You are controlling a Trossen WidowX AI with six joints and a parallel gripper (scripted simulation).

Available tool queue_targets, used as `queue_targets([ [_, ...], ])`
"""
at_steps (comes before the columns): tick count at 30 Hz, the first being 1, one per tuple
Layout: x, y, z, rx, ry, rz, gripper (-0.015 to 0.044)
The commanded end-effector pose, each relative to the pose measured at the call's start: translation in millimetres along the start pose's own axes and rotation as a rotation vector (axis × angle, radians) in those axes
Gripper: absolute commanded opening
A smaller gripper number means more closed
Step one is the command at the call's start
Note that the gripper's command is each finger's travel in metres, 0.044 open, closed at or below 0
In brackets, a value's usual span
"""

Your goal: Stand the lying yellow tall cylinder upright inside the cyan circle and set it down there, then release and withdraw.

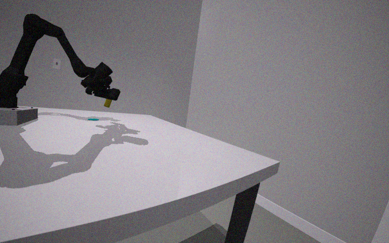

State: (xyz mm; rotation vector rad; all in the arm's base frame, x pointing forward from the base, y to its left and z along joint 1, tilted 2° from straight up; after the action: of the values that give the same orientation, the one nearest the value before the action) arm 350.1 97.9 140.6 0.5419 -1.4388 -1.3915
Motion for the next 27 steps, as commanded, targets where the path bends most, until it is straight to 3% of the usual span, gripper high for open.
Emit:
queue_targets([
  [1, 3.0, -1.3, 0.5, 0.003, 0.011, -0.022, 0.0105],
  [27, 20.6, -12.9, 7.1, 0.04, 0.071, -0.134, 0.0105],
])
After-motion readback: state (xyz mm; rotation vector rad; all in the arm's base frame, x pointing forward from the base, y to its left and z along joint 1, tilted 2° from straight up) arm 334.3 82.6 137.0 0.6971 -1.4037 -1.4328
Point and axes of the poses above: the point midway between the two fingers, 35 mm back from their tips, its own x axis back along the fingers, its own z axis across the jaws, y = z × x, the point moved 8 cm from there along x, back along the fingers, and after that the axes turned 6 degrees about -x, right-handed, at the moved point
